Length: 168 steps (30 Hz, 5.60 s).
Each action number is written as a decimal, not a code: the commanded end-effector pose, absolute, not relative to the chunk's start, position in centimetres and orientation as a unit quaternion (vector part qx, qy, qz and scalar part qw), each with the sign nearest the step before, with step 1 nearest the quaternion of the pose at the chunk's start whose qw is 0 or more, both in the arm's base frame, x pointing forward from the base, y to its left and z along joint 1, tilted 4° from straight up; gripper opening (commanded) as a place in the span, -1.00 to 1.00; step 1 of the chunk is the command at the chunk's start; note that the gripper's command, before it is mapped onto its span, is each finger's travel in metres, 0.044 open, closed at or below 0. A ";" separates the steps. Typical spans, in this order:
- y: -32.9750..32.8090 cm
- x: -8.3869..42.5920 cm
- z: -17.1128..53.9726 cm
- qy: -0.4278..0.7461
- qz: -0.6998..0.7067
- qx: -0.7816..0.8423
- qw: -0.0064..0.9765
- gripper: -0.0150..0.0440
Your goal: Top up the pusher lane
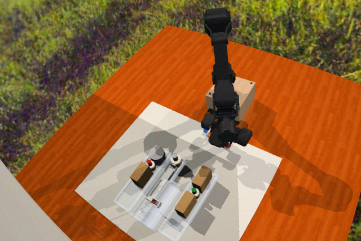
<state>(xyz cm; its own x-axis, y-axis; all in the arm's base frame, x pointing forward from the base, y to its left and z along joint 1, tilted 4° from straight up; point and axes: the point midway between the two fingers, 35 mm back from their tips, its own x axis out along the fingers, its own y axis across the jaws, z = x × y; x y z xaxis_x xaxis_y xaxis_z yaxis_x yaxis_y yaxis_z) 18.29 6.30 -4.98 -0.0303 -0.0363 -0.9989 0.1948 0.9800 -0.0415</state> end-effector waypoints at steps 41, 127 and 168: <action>0.9 24.6 3.4 0.712 -0.069 0.052 0.697 -0.49; -8.6 30.5 -1.6 0.710 -0.077 0.039 0.699 -0.49; -8.9 32.4 -1.4 0.709 -0.077 0.039 0.700 -0.49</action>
